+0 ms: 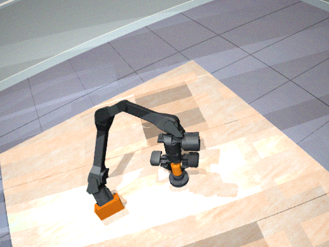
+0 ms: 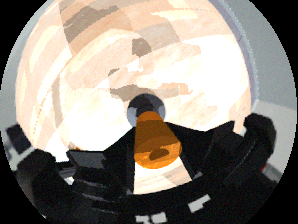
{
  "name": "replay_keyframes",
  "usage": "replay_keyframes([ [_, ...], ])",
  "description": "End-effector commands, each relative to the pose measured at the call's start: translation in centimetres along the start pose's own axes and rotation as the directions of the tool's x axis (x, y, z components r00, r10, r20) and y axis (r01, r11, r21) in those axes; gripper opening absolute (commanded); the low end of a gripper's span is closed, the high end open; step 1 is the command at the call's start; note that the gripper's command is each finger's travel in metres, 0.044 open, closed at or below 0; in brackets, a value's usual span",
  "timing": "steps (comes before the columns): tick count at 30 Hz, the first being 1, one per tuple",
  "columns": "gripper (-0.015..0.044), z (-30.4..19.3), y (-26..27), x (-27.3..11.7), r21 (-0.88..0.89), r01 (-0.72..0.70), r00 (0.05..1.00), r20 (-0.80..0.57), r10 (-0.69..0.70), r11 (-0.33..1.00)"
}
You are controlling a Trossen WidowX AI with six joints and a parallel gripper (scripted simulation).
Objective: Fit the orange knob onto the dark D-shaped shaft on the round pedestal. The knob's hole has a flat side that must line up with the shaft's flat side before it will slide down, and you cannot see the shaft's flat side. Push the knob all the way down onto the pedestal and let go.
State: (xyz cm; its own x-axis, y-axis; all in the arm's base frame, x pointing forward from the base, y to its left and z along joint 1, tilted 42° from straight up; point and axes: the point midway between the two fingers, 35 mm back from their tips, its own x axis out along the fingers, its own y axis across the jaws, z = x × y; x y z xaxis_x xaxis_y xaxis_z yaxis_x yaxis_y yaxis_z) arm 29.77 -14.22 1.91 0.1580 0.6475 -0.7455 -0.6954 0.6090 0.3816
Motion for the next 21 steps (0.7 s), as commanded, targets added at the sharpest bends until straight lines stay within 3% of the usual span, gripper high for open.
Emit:
replay_keyframes([
  [1,0.0,-0.04,0.03,-0.21,0.215,0.007,1.0,-0.001,-0.007,0.977],
  [6,0.0,0.07,0.1,-0.36,0.53,0.007,1.0,-0.001,-0.007,0.848],
  [12,0.0,0.29,0.11,-0.51,0.826,0.005,1.0,-0.001,-0.007,0.564],
  [15,0.0,0.38,0.03,-0.51,0.876,0.004,1.0,-0.001,-0.007,0.482],
  [21,0.0,0.31,-0.03,-0.29,0.88,0.004,1.0,-0.001,-0.007,0.476],
])
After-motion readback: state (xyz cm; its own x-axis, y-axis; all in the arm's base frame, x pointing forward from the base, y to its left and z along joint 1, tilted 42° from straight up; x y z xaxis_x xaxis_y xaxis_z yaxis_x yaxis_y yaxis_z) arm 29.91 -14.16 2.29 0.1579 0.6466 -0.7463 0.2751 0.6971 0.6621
